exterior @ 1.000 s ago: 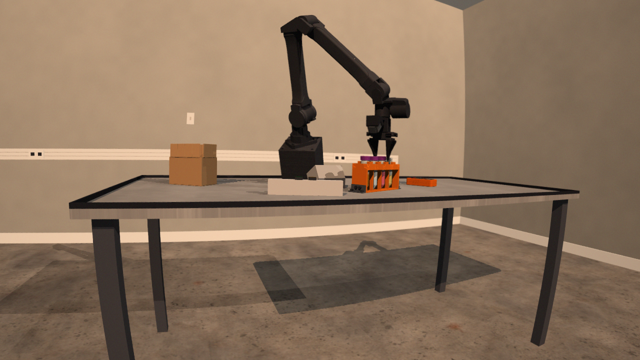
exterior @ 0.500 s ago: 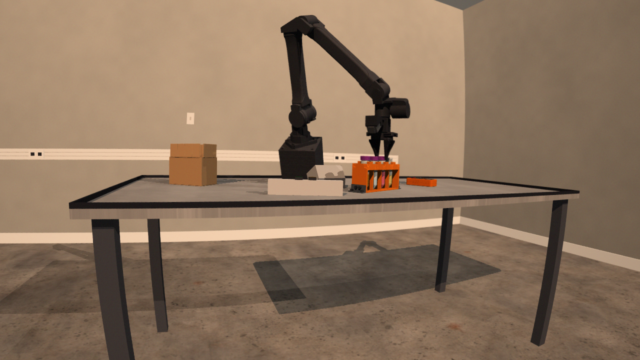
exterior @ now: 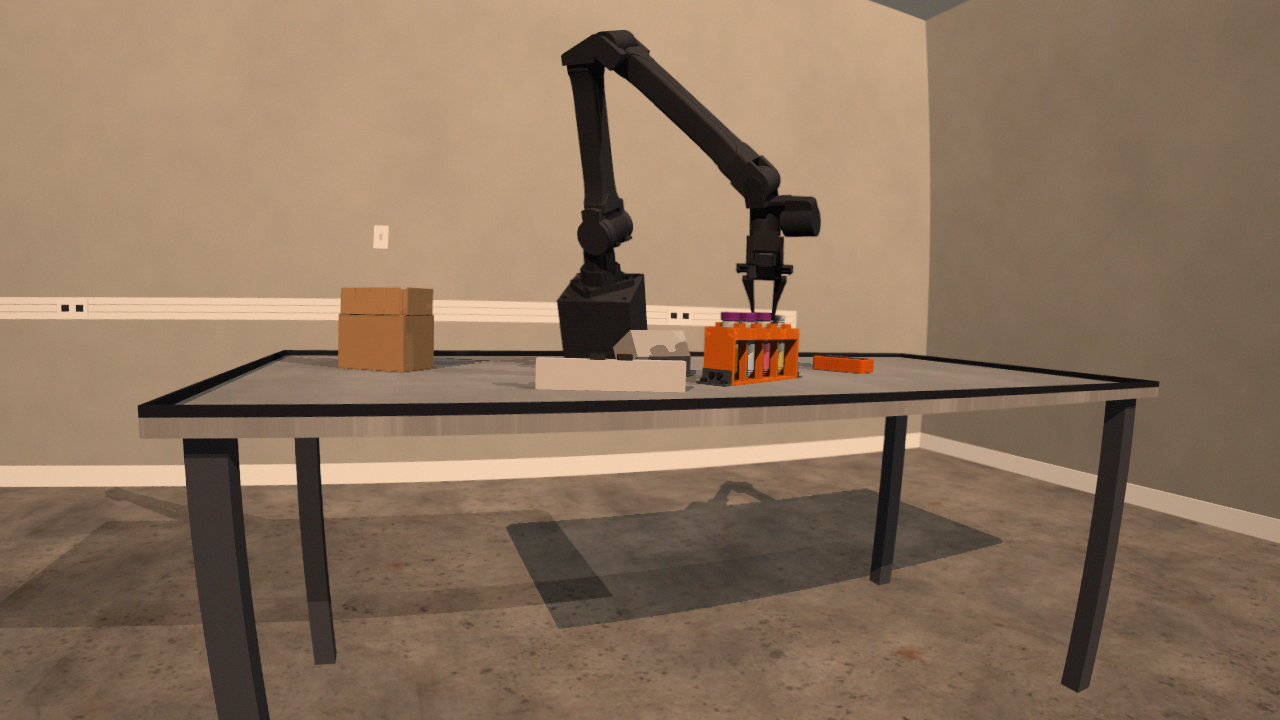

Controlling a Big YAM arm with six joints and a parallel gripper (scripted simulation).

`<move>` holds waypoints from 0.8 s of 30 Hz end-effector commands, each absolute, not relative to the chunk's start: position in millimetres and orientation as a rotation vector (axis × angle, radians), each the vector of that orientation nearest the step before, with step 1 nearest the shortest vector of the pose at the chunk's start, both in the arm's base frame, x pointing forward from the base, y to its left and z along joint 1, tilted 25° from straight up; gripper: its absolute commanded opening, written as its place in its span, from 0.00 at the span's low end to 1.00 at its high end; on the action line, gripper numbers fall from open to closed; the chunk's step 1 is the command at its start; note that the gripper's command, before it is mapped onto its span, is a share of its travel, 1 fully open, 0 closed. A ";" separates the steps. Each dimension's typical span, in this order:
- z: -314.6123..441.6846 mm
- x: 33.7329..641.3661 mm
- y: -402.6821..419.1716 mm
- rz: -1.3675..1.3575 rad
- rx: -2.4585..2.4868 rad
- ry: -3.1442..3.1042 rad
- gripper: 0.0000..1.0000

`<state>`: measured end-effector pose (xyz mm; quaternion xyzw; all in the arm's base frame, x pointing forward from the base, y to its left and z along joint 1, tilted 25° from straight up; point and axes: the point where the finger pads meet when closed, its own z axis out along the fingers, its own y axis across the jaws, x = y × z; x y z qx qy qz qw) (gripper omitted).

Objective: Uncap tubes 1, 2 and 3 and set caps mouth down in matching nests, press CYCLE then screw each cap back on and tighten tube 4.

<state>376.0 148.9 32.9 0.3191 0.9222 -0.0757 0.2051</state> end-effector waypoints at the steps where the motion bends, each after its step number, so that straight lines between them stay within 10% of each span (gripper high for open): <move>1: 38.7 380.2 150.8 -0.278 0.561 2.673 0.00; 24: 41.3 382.3 151.2 -0.531 -0.862 2.705 0.00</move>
